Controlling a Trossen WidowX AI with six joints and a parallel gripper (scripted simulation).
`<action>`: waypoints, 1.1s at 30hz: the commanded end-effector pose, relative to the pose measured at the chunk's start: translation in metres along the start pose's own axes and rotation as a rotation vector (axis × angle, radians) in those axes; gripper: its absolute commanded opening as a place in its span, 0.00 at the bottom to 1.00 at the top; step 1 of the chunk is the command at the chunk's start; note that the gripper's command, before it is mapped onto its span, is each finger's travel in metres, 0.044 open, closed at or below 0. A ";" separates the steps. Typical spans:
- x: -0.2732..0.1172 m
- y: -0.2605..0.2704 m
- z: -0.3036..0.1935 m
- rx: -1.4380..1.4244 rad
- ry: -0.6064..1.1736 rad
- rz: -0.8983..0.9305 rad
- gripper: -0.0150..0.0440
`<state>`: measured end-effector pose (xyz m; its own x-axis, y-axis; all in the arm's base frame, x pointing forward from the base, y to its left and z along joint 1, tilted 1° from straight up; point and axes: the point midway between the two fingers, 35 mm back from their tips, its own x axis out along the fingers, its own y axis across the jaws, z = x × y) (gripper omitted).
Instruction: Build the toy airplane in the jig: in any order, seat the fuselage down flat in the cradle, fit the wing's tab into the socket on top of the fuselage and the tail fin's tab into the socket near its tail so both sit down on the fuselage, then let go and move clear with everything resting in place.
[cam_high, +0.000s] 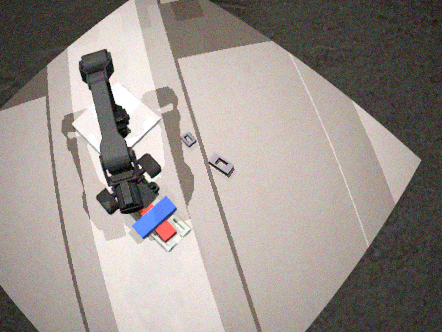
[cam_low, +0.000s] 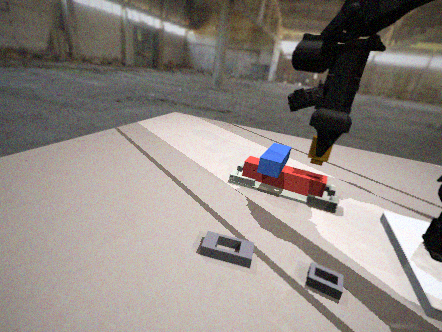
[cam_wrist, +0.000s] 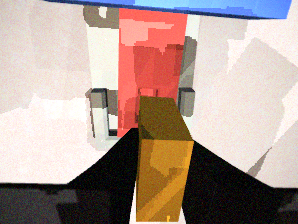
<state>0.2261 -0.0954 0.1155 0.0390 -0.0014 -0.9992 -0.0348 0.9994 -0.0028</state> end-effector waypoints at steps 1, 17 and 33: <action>0.009 0.001 -0.001 -0.005 0.008 0.005 0.36; 0.034 0.001 -0.002 -0.005 0.008 0.006 0.36; 0.032 0.001 -0.001 -0.002 0.004 0.002 0.25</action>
<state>0.2259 -0.0947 0.0830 0.0333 0.0011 -0.9994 -0.0374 0.9993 -0.0001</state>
